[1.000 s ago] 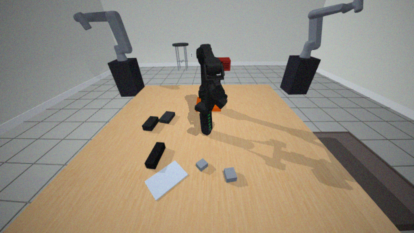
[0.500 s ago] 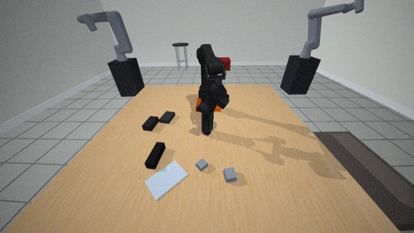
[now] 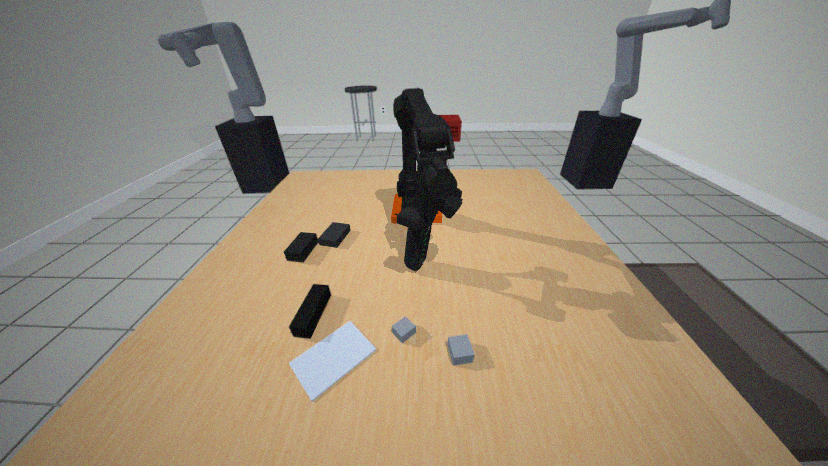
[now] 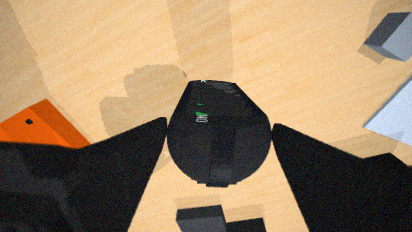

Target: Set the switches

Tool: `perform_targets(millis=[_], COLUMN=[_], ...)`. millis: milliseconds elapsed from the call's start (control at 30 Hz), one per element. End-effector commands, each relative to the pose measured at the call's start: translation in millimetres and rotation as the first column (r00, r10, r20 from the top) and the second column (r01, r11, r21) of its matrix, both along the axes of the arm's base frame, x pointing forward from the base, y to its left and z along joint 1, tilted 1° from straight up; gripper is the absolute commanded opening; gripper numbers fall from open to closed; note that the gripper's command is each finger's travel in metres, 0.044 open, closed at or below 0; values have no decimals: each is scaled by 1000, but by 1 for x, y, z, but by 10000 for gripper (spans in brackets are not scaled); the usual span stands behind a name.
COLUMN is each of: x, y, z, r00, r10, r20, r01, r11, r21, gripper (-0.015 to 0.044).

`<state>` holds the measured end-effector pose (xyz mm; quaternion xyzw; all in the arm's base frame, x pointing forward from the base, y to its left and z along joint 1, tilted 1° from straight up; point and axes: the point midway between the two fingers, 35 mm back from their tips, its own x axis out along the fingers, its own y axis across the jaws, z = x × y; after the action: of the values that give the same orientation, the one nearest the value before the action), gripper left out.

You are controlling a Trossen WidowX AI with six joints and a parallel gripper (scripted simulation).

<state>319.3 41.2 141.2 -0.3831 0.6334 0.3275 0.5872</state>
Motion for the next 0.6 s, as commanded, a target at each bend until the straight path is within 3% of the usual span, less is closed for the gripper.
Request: perform_targets(millis=[0,567], x=[3,9], y=[4,14], z=[-5,-8], r00=[1000,1000], r10=[-4,-3], r20=[-4,16], r01=[4,3], r11=[1000,999], r21=[14,49], gripper=[336,338])
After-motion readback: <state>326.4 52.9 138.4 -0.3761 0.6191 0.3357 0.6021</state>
